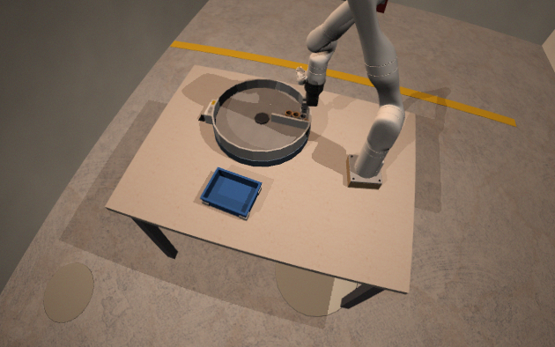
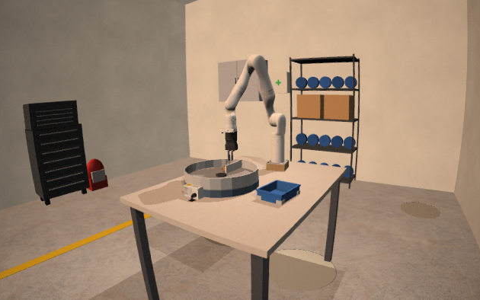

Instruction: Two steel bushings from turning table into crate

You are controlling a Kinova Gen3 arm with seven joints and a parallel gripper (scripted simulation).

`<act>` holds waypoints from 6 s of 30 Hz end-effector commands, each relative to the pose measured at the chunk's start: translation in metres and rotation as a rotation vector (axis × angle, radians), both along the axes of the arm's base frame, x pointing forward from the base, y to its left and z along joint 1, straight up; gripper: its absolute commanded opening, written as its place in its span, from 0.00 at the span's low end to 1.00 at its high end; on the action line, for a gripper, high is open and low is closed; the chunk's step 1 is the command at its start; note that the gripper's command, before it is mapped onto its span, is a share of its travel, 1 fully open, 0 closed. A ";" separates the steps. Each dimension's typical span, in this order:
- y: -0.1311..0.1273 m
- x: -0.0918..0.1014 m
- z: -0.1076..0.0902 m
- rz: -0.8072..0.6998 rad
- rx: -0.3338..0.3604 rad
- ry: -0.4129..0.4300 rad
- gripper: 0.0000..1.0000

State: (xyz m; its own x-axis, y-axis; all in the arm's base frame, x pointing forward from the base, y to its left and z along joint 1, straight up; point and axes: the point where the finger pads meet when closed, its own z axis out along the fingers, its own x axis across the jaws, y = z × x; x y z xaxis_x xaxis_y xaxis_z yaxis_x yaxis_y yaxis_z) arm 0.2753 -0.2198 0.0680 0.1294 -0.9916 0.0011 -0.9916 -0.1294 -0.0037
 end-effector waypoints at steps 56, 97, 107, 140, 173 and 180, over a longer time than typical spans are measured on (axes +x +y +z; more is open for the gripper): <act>0.000 0.000 -0.029 0.000 0.000 0.000 0.40; 0.000 0.000 -0.042 0.000 0.000 0.000 0.00; -0.001 0.000 -0.042 0.000 -0.001 0.000 0.00; -0.001 0.000 -0.042 0.000 -0.001 0.000 0.00; -0.004 0.001 -0.042 0.000 0.000 0.001 0.00; -0.004 0.001 -0.034 0.000 0.000 0.001 0.00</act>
